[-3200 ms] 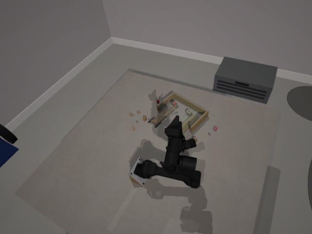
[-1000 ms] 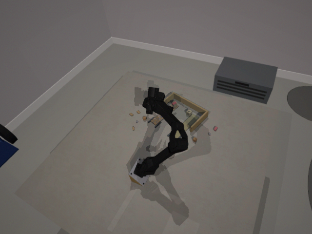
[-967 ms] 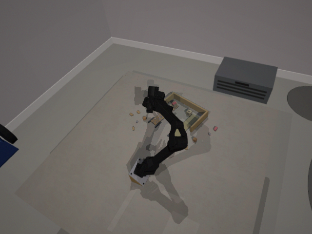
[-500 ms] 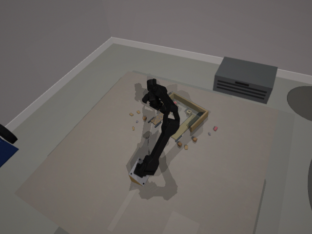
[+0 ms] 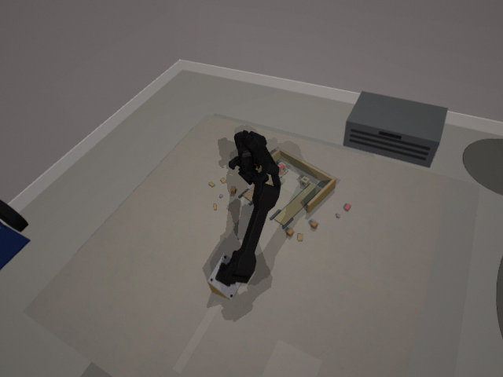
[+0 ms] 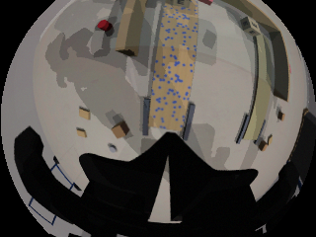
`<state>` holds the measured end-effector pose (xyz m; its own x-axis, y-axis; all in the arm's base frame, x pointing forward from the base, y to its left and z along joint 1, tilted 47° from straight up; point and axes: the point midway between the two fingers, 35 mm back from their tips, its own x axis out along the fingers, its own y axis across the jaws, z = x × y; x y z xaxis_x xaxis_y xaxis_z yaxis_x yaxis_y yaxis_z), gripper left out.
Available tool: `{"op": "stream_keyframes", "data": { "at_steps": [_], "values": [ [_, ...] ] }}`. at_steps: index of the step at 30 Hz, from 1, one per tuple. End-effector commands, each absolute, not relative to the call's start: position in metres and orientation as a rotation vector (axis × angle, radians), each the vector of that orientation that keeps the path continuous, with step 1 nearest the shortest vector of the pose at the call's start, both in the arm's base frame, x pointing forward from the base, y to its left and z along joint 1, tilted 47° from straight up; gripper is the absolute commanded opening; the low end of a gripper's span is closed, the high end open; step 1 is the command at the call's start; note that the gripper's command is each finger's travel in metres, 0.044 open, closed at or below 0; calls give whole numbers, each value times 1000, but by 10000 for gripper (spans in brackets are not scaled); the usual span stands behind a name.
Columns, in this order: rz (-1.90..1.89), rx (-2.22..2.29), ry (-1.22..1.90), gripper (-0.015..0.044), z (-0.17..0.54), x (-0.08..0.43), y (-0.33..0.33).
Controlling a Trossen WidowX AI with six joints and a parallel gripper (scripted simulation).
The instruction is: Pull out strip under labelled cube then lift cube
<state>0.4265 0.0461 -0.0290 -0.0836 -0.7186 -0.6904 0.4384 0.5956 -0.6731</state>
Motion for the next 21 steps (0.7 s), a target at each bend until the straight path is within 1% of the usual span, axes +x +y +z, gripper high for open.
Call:
{"op": "stream_keyframes", "data": {
  "at_steps": [1,21],
  "values": [
    [-985,-256,1346,0,-34,427,50],
    [-985,-256,1346,0,-57,426,27]
  ]
}}
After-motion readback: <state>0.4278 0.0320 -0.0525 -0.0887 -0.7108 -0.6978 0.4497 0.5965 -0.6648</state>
